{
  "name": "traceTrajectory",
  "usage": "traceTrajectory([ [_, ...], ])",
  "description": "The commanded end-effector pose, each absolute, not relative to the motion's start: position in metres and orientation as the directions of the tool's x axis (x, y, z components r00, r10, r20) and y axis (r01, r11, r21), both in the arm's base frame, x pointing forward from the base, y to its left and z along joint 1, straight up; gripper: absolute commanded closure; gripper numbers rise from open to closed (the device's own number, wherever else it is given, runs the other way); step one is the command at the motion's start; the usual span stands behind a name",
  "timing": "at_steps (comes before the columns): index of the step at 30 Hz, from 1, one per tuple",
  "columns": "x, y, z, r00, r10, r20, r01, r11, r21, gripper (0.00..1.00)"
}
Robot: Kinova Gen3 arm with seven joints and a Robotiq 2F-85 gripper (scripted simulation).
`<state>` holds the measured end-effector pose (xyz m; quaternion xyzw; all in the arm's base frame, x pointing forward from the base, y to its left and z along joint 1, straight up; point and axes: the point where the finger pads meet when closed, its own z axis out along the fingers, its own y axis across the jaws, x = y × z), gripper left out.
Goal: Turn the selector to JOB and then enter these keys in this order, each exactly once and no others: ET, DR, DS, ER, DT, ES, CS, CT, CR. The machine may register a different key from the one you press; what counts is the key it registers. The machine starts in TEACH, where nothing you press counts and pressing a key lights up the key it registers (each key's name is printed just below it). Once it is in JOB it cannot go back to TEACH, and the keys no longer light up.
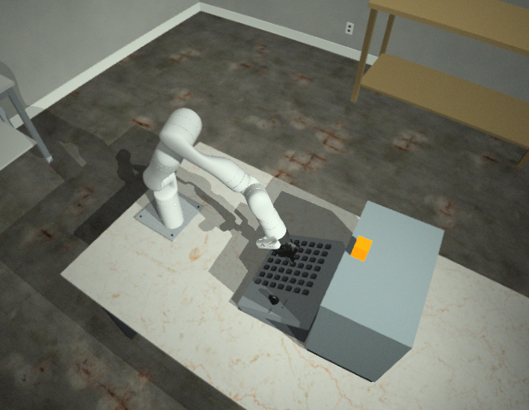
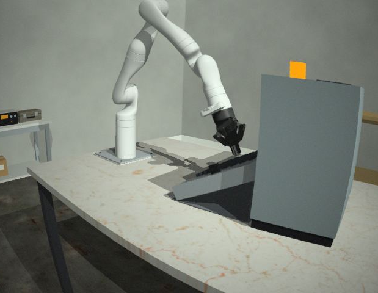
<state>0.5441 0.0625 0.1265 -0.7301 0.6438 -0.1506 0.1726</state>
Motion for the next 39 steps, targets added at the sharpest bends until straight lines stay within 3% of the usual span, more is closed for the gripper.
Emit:
traceTrajectory([
  [1, 0.5467, 0.0641, 0.1268, 0.125, -0.992, -0.006, -0.886, -0.109, -0.451, 0.90],
  [39, 0.5500, 0.0646, 0.1186, 0.122, -0.992, -0.008, -0.887, -0.106, -0.449, 0.90],
])
